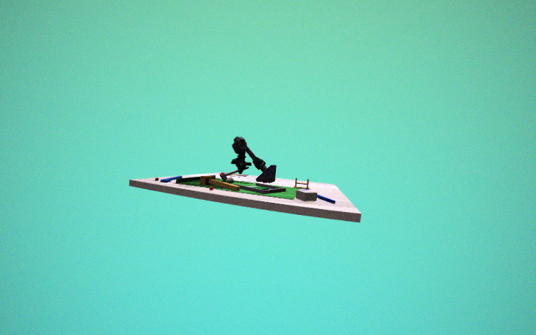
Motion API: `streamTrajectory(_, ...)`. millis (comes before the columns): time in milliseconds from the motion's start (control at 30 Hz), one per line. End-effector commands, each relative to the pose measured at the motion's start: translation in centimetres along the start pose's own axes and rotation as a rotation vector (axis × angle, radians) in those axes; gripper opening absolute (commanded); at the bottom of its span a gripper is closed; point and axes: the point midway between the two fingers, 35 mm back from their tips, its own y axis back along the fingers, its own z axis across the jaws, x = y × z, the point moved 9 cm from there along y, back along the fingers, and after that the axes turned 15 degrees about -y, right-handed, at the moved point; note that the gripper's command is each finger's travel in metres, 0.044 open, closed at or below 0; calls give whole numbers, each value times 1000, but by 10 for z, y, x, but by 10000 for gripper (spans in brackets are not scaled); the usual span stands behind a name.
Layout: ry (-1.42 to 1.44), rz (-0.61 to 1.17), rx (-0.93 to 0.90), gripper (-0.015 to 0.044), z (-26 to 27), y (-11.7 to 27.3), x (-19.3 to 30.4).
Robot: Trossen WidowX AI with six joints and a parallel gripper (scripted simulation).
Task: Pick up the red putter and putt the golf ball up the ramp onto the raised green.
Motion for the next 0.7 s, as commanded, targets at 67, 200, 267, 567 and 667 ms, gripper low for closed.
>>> streamTrajectory(67,-1,0,-1,0,0,1,0)
streamTrajectory(200,-1,-1,0,0,-2,0,-1)
streamTrajectory(267,0,-1,0,0,-7,0,-2)
streamTrajectory(567,2,-5,5,0,-29,-2,-8)
streamTrajectory(667,-3,-2,2,0,-26,-2,-7)
